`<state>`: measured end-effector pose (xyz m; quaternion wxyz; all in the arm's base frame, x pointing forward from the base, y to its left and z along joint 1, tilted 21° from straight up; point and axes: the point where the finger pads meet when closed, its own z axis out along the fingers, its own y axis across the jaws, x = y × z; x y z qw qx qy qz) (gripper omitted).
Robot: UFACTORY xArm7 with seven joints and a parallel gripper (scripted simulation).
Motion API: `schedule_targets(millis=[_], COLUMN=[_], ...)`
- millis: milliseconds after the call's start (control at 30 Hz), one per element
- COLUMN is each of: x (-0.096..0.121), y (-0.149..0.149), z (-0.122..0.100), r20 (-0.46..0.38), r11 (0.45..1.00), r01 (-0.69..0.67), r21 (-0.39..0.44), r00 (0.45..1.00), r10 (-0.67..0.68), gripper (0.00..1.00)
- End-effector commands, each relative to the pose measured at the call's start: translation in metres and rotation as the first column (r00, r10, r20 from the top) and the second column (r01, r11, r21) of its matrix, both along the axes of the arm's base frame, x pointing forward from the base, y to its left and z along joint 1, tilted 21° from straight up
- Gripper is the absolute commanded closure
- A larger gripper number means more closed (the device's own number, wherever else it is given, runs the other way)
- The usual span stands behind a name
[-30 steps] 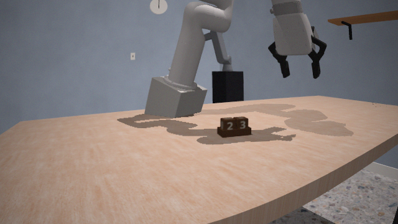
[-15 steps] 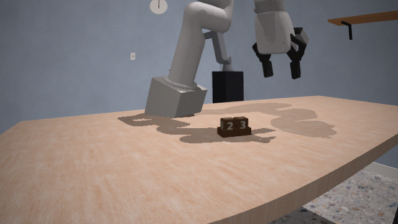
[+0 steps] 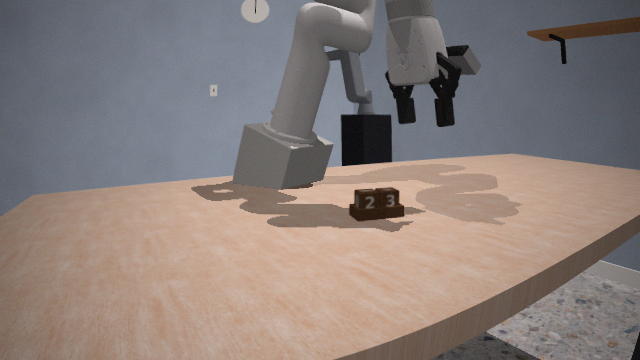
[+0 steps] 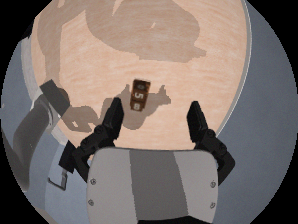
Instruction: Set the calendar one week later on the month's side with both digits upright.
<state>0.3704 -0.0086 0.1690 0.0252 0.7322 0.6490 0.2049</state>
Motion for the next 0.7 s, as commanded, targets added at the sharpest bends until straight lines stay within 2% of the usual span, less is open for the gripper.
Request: schedule_targets(millis=[0, 100, 167, 533, 567, 667], x=[0.000, 0.000, -0.020, -0.020, -0.028, -0.028], y=[-0.001, -0.001, -0.026, -0.026, -0.035, -0.035], z=[0.001, 0.001, -0.010, -0.010, -0.014, -0.014], r20=[0.002, 0.002, -0.019, -0.019, -0.026, -0.026], r11=[1.000, 1.000, 0.994, 0.994, 0.989, 0.989], r01=[0.004, 0.004, 0.107, 0.107, 0.146, 0.146], r21=[-0.002, -0.002, -0.017, -0.017, -0.022, -0.022], r00=[1.000, 1.000, 0.994, 0.994, 0.989, 0.989], r10=[-0.004, -0.004, -0.107, -0.107, -0.146, -0.146], gripper=[0.00, 0.00, 0.00, 0.00, 0.00, 0.00])
